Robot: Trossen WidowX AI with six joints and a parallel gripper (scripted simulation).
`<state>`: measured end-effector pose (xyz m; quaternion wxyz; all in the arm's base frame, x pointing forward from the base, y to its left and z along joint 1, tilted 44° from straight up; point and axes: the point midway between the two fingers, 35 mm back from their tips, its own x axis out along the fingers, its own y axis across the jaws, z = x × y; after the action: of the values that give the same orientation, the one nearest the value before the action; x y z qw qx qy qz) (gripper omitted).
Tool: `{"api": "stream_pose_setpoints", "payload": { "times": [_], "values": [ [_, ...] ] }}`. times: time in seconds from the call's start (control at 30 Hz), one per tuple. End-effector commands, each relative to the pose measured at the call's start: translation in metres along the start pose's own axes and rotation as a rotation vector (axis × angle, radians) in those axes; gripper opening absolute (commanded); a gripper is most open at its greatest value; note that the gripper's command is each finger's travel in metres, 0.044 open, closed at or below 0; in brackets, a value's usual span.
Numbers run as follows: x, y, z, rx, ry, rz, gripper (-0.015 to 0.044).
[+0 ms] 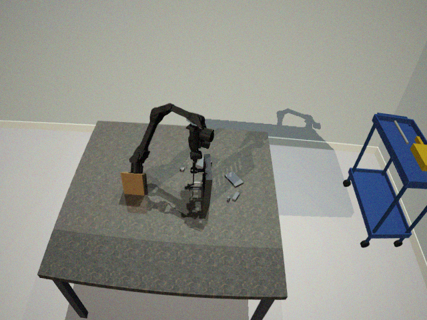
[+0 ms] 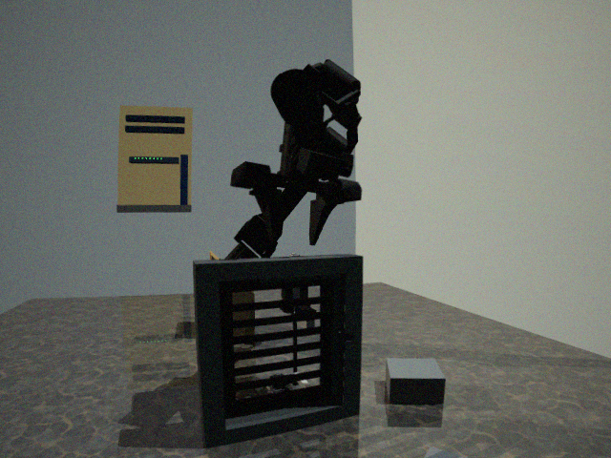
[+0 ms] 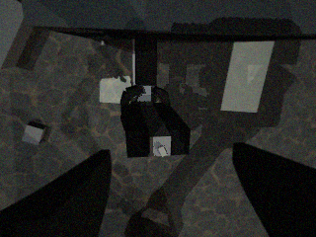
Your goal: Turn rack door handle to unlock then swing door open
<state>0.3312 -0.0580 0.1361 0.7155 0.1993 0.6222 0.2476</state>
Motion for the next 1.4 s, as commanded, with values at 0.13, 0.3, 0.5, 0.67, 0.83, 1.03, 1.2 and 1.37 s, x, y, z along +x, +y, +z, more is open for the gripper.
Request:
{"api": "stream_pose_setpoints", "payload": {
  "times": [0.13, 0.3, 0.5, 0.67, 0.83, 1.03, 1.2, 1.37],
  "values": [
    [-0.004, -0.001, -0.002, 0.060, 0.037, 0.111, 0.0288],
    [0.000, -0.001, -0.001, 0.060, 0.037, 0.110, 0.0288],
    [0.009, 0.000, -0.001, 0.060, 0.036, 0.110, 0.0288],
    [0.018, 0.000, 0.000, 0.060, 0.036, 0.110, 0.0288],
    [0.026, 0.001, 0.000, 0.060, 0.036, 0.110, 0.0288],
    [0.035, 0.002, -0.001, 0.060, 0.036, 0.110, 0.0288],
    [0.043, 0.003, -0.001, 0.060, 0.035, 0.110, 0.0288],
    [0.051, 0.005, -0.002, 0.059, 0.035, 0.111, 0.0288]
  ]
}}
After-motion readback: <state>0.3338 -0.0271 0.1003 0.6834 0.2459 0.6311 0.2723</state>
